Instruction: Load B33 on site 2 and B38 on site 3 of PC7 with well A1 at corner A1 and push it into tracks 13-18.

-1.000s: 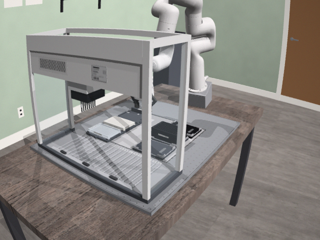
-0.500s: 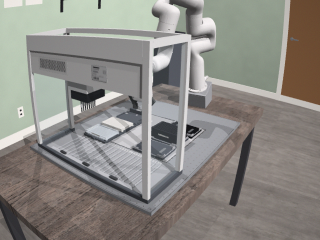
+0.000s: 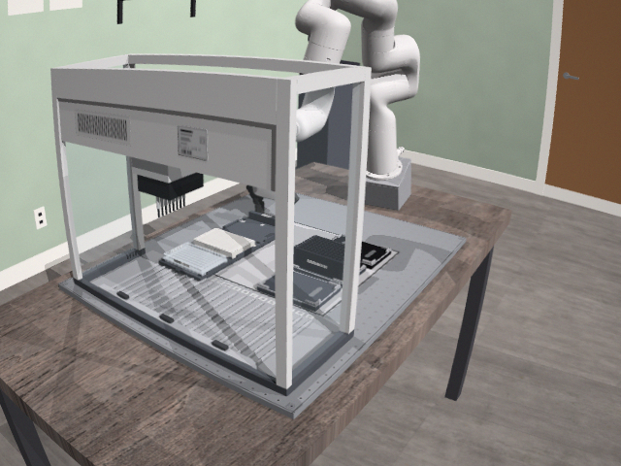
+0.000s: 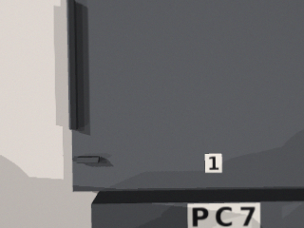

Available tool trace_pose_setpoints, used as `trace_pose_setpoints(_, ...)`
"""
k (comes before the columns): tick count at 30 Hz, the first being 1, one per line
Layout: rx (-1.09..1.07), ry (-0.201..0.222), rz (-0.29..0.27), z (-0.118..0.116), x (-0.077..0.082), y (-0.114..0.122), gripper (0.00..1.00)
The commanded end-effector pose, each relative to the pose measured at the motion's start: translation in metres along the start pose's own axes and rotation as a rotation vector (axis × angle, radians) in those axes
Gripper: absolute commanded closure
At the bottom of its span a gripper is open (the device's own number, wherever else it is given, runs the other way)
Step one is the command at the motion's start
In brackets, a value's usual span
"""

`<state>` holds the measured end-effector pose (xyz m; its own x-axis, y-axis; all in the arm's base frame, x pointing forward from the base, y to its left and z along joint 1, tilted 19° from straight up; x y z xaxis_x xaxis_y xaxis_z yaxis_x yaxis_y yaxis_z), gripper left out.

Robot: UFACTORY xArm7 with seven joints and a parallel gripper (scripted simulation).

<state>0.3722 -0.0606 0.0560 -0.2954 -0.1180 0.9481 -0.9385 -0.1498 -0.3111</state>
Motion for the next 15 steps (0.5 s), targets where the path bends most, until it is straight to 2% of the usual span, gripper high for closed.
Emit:
trace_pose_setpoints(1, 0.0, 0.001, 0.003, 0.0, 0.0, -0.005, 0.18)
trace_pose_setpoints(15, 0.0, 0.001, 0.003, 0.0, 0.001, -0.017, 0.18)
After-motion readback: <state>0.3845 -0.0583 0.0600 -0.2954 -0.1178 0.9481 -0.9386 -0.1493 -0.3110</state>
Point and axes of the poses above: the point where the finger pads meet when closed, its own x axis back along the fingers, its own z axis across the jaws, y = z × x, the point moved 2 cm from there along x, back along the fingers, and after that the axes turned 2 degrees about -x, right-handed, at the moved point
